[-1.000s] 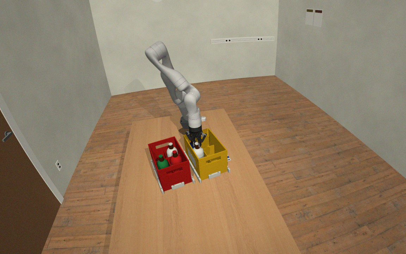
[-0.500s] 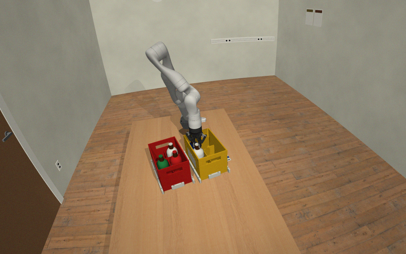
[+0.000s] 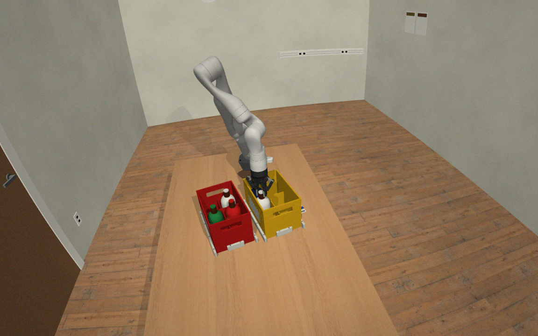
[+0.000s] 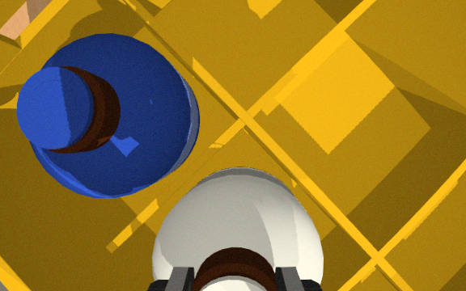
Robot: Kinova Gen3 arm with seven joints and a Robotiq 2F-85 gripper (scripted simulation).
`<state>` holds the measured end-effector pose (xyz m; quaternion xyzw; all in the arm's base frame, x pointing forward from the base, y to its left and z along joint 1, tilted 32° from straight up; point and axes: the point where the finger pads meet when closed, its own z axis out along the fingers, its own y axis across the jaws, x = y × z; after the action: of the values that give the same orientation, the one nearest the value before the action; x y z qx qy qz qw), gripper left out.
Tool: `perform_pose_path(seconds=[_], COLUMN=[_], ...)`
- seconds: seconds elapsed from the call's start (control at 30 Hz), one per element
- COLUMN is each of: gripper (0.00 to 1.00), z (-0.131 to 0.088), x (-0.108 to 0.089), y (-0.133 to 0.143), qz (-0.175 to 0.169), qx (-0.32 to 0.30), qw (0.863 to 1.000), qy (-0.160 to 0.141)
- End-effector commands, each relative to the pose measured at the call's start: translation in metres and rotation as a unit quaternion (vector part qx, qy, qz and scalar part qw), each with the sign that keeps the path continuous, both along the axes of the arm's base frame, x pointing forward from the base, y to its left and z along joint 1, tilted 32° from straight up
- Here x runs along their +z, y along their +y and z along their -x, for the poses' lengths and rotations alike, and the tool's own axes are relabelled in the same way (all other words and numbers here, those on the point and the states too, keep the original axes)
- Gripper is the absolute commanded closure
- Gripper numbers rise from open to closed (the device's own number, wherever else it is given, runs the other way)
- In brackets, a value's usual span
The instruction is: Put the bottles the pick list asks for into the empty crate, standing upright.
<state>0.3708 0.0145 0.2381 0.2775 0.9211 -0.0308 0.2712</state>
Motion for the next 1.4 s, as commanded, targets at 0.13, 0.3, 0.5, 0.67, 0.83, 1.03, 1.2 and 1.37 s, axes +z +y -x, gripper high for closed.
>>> perform_pose_path(seconds=[0.13,0.3,0.5,0.67,0.83,1.03,1.2,1.37], gripper=[0.9,0.9,0.9,0.9,0.9,0.9,0.9,0.9], z=[-0.0017,-0.0029,-0.0031,-0.0031,-0.0031,-0.0031,-0.0031,-0.0031], x=[-0.0022,-0.0043,-0.0047,-0.0047,-0.0047,-0.0047,-0.0047,-0.0047], y=[-0.0004,-0.0009,-0.001,-0.001,-0.001,-0.001,-0.001,-0.001], qz=[0.0,0.0,0.0,0.0,0.0,0.0,0.0,0.0], qx=[0.0,0.0,0.0,0.0,0.0,0.0,0.0,0.0], qw=[1.0,1.0,1.0,1.0,1.0,1.0,1.0,1.0], qy=[-0.001,-0.001,-0.001,-0.001,-0.001,-0.001,-0.001,-0.001])
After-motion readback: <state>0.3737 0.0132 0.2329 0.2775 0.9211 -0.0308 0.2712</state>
